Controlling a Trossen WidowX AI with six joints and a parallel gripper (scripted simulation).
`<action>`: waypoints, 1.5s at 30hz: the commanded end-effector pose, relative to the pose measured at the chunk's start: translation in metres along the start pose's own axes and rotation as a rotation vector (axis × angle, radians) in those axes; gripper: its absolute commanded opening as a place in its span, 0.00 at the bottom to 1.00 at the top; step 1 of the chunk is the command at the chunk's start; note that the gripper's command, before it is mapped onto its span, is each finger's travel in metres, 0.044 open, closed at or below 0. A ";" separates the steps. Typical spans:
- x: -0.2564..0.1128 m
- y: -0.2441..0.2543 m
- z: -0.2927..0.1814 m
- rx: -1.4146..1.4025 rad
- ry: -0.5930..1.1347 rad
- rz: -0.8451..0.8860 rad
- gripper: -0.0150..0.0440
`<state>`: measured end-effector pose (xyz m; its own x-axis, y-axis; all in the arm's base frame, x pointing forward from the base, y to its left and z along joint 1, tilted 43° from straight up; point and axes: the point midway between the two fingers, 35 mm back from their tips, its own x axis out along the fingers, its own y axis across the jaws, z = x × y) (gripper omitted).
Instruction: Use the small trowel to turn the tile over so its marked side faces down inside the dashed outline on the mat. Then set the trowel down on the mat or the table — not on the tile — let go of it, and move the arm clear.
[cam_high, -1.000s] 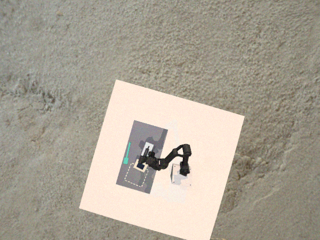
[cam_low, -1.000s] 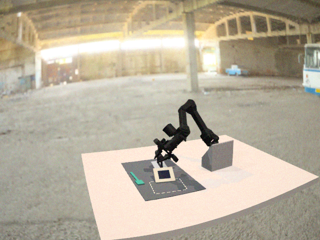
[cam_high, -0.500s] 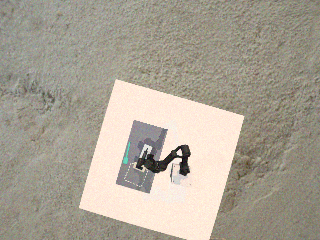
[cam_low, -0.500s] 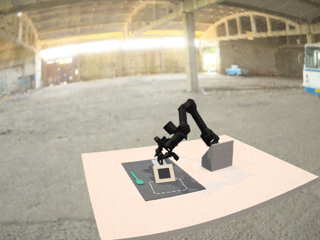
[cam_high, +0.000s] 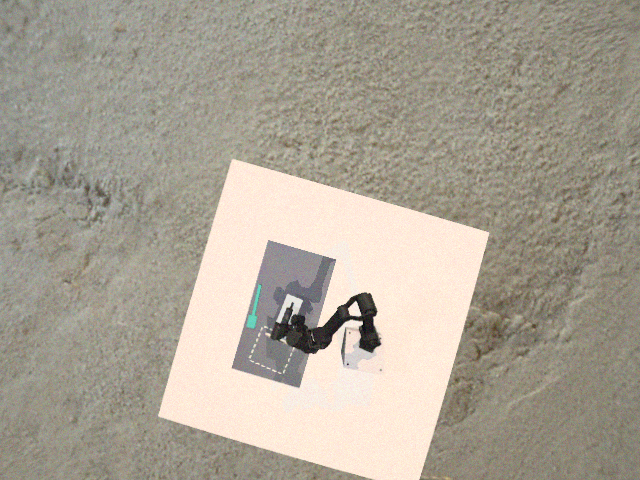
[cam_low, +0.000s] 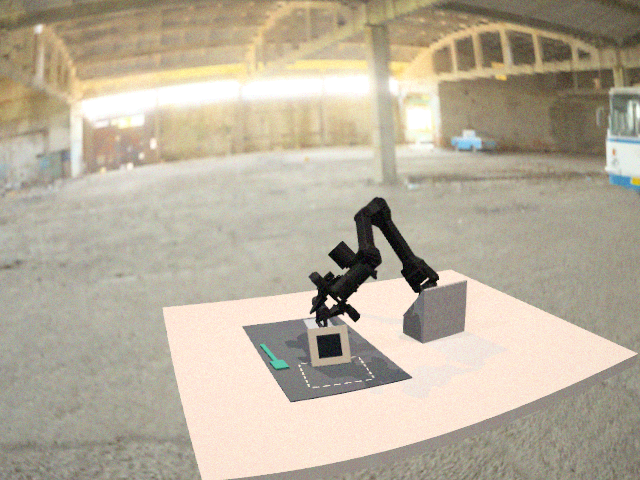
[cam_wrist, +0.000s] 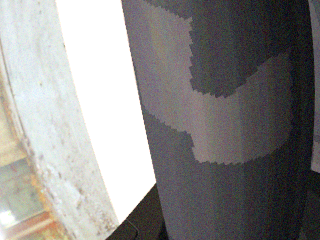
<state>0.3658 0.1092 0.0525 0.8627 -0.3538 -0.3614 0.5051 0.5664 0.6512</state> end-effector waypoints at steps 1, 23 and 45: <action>-0.002 0.008 -0.007 0.013 0.003 0.016 0.25; 0.001 0.004 -0.037 0.014 0.004 0.016 0.25; -0.019 0.025 0.024 0.012 0.003 0.016 0.25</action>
